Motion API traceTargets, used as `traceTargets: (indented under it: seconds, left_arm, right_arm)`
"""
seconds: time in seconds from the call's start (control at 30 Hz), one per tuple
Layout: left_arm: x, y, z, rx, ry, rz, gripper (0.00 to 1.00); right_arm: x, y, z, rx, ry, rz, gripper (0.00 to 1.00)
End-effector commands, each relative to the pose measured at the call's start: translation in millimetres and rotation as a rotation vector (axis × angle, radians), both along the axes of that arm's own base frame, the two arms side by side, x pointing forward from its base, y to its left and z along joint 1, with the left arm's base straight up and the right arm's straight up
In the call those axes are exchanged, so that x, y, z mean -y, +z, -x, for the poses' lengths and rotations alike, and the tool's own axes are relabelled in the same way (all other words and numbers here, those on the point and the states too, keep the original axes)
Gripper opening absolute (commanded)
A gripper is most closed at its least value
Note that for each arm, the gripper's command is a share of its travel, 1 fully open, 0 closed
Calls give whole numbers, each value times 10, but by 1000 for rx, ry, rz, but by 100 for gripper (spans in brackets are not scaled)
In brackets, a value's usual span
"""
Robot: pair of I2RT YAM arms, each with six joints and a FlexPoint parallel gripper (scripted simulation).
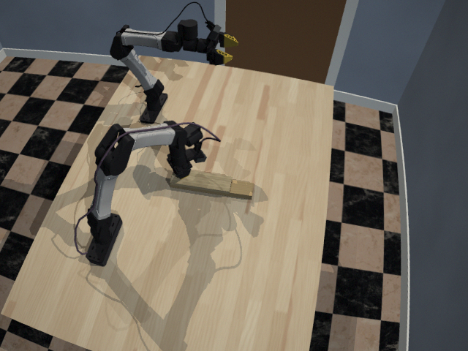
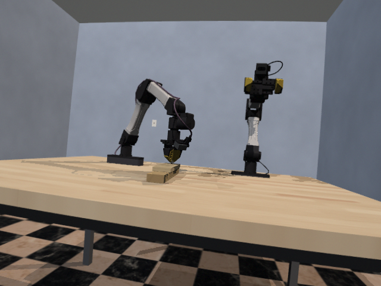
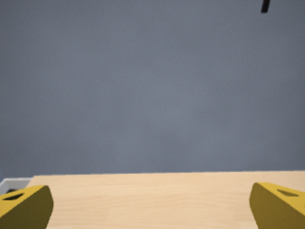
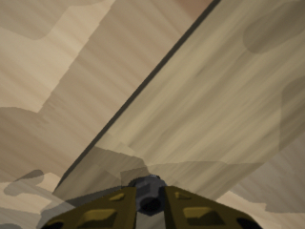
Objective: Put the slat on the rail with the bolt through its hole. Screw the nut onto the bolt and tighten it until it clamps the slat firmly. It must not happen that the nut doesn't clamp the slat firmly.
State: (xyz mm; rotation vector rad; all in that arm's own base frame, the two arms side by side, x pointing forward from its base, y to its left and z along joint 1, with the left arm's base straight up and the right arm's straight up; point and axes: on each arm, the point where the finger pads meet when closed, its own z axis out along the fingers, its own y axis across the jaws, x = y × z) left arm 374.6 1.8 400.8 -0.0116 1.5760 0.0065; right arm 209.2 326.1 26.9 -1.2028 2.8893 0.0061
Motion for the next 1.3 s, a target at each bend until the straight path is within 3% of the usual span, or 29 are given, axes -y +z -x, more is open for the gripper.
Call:
traceTargets:
  seconds: [0.0, 1.27]
  left_arm:
    - [7, 75, 18, 20, -2, -2, 100]
    - [7, 75, 18, 20, -2, -2, 100]
  right_arm:
    - [-27, -27, -5, -15, -180, 11, 14]
    - [-28, -30, -1, -17, -1536, 17, 14]
